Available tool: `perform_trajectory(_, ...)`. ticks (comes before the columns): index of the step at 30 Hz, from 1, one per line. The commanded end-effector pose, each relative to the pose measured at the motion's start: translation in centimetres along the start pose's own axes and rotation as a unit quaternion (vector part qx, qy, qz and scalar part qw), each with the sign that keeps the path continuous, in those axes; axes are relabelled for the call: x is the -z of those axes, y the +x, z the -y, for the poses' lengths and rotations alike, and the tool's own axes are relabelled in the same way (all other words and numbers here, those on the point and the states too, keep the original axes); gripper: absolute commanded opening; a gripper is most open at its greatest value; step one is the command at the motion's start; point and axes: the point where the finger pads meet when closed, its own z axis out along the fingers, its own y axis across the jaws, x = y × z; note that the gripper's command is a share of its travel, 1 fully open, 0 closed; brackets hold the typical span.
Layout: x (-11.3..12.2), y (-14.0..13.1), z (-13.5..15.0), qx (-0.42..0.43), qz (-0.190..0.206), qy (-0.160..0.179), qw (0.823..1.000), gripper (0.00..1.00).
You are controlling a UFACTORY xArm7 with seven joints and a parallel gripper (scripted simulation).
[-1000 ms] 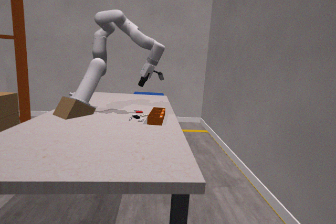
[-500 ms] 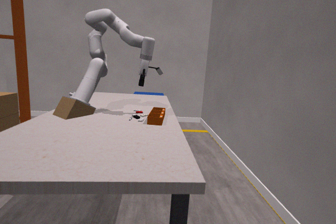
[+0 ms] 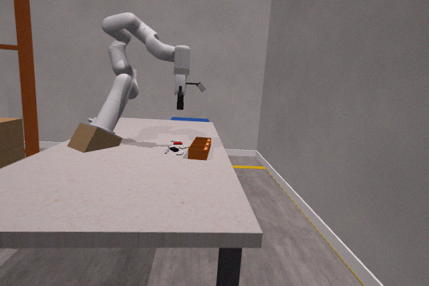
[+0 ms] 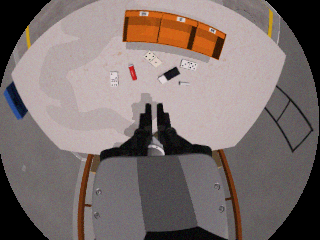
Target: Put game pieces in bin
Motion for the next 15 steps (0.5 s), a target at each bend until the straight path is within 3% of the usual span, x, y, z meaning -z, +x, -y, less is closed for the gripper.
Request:
perform_trajectory(1,0.1,0.1,-0.1,-0.001,-0.003,-0.002,1.000,0.07)
perform_trajectory(3,-0.8,0.8,-1.2,-0.045,-0.003,-0.002,0.999,0.07)
perform_trajectory(15,-6.2,4.9,-7.3,-0.046,-0.003,-0.002,0.999,0.07)
